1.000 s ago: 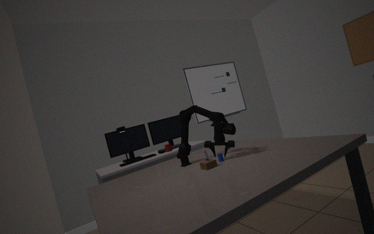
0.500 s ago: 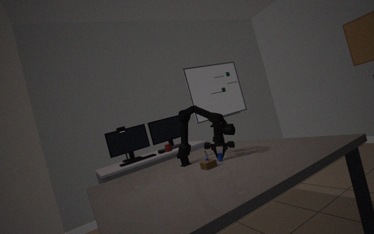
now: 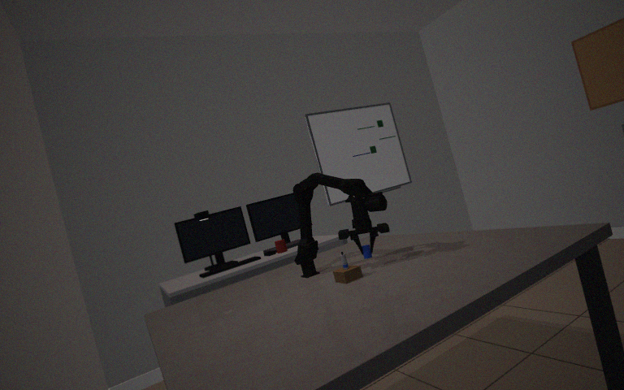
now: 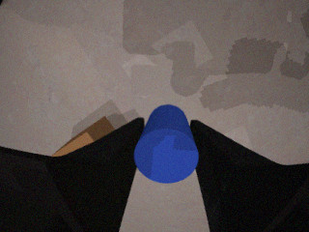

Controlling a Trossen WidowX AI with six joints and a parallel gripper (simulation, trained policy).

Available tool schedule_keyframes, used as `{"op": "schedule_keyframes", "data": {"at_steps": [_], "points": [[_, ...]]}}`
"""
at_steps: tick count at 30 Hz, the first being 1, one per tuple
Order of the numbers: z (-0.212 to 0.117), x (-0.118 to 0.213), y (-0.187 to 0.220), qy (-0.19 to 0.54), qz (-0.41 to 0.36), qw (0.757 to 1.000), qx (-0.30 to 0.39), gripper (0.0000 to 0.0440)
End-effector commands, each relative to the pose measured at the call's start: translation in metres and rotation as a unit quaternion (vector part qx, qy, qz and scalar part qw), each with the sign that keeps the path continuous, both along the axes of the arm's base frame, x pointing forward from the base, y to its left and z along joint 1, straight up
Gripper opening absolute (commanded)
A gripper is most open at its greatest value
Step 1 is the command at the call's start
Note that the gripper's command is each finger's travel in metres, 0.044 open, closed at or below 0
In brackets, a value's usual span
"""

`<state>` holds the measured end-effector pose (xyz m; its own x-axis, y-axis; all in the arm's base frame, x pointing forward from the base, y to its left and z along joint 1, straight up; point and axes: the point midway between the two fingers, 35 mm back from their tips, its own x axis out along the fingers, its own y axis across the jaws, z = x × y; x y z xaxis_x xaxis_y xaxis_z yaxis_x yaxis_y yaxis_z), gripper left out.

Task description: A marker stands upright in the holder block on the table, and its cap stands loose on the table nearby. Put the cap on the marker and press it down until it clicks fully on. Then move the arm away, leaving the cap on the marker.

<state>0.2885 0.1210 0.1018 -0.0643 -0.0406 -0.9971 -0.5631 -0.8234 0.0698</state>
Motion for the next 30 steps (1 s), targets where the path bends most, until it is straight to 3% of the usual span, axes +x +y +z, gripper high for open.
{"op": "schedule_keyframes", "data": {"at_steps": [1,16,30], "points": [[0.015,0.006,-0.003,-0.017,0.001,1.0,0.007,0.0063],[0.057,0.021,-0.04,-0.035,-0.027,0.999,0.02,0.0053],[0.074,0.02,-0.09,-0.023,-0.067,0.997,0.013,0.0033]]}}
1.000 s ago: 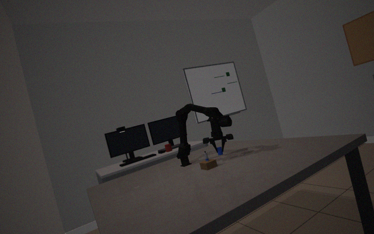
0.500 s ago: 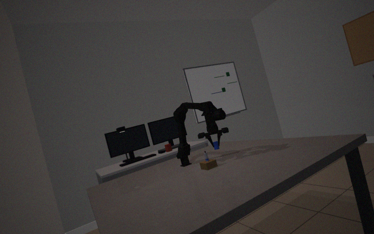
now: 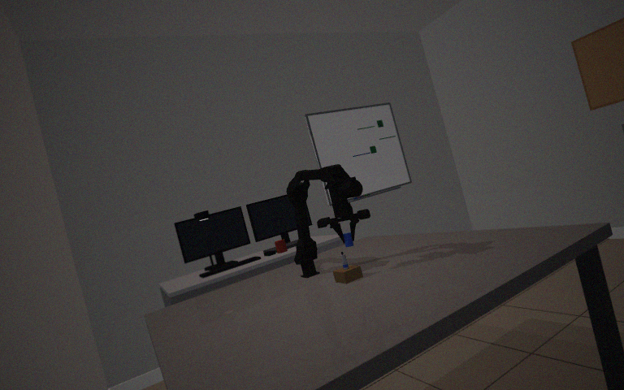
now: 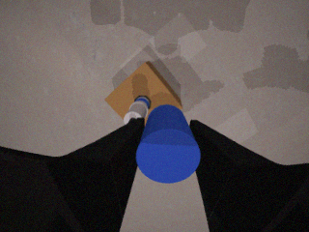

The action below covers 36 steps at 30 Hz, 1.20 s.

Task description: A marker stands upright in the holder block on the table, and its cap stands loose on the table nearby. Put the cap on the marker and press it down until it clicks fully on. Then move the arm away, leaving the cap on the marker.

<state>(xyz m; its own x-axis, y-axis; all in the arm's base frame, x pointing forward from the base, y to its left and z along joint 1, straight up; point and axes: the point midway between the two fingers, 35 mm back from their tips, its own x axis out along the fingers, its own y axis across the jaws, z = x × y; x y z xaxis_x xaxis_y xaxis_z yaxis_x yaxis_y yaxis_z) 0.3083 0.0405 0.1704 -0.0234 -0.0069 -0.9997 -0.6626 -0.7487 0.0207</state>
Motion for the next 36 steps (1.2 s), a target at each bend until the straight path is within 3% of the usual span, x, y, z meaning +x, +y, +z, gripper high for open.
{"op": "schedule_keyframes", "data": {"at_steps": [1,10,36], "points": [[0.006,-0.001,-0.014,0.0,-0.008,1.0,-0.001,0.0031],[0.004,-0.007,-0.031,0.019,-0.025,1.0,0.001,0.0016],[-0.051,-0.014,-0.031,0.058,-0.009,0.998,0.019,0.0]]}}
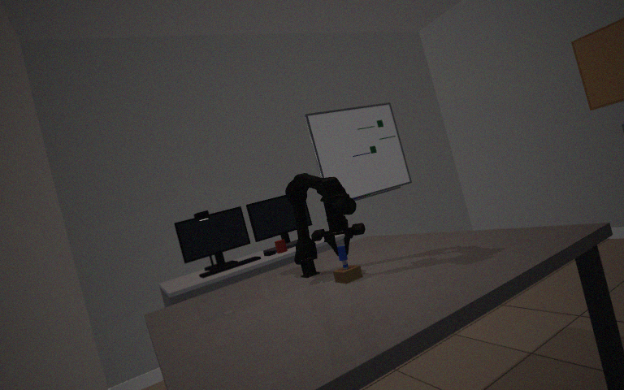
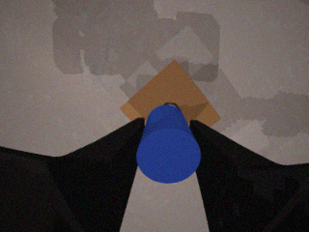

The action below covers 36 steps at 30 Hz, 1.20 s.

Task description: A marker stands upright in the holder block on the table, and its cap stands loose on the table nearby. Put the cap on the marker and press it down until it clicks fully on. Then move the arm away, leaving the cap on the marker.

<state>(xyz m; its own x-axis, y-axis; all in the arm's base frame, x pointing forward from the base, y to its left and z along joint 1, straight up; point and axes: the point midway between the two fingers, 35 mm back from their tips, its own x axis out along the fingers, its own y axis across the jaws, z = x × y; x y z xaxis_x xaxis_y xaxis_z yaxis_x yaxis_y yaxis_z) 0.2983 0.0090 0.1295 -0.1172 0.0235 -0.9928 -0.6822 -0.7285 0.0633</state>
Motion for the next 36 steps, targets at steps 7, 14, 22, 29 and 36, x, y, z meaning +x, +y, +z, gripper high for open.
{"op": "schedule_keyframes", "data": {"at_steps": [7,14,22,29,36], "points": [[-0.024,-0.004,0.001,0.01,0.022,1.0,0.007,0.0004],[-0.035,-0.006,-0.001,0.012,0.036,0.999,0.005,0.0038],[-0.04,-0.007,-0.004,0.01,0.049,0.999,0.001,0.0052],[-0.04,-0.007,-0.004,0.009,0.053,0.999,0.0,0.0065],[-0.041,-0.007,-0.005,0.009,0.055,0.998,0.0,0.0078]]}}
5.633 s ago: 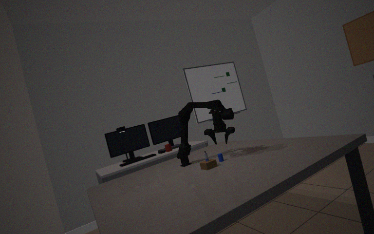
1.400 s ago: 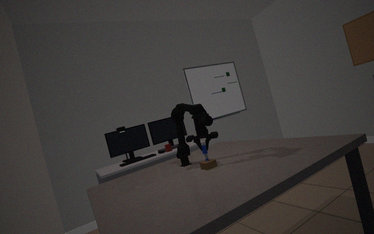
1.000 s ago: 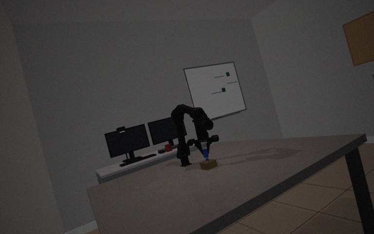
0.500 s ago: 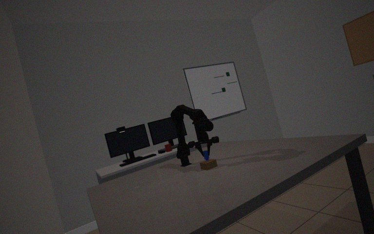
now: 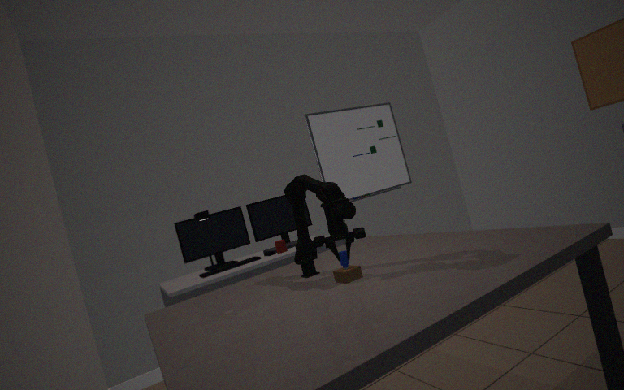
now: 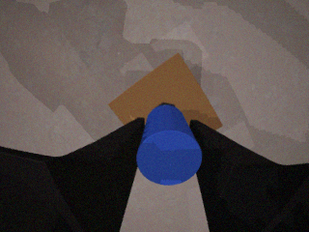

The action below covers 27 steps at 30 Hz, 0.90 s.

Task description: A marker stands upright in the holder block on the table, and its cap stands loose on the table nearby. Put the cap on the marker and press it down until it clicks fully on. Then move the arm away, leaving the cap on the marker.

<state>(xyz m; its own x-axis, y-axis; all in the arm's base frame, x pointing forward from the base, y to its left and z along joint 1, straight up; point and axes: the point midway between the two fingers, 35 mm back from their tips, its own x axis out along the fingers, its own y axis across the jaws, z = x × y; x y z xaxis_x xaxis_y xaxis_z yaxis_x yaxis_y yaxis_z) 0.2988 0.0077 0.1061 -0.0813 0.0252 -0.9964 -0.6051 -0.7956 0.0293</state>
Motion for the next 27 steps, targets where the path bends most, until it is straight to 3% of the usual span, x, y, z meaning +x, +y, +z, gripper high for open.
{"op": "schedule_keyframes", "data": {"at_steps": [1,27], "points": [[-0.0174,-0.0075,-0.0035,0.027,0.004,1.0,-0.008,0.0079],[-0.0188,-0.0079,-0.0051,0.026,0.015,1.0,-0.011,0.0128]]}}
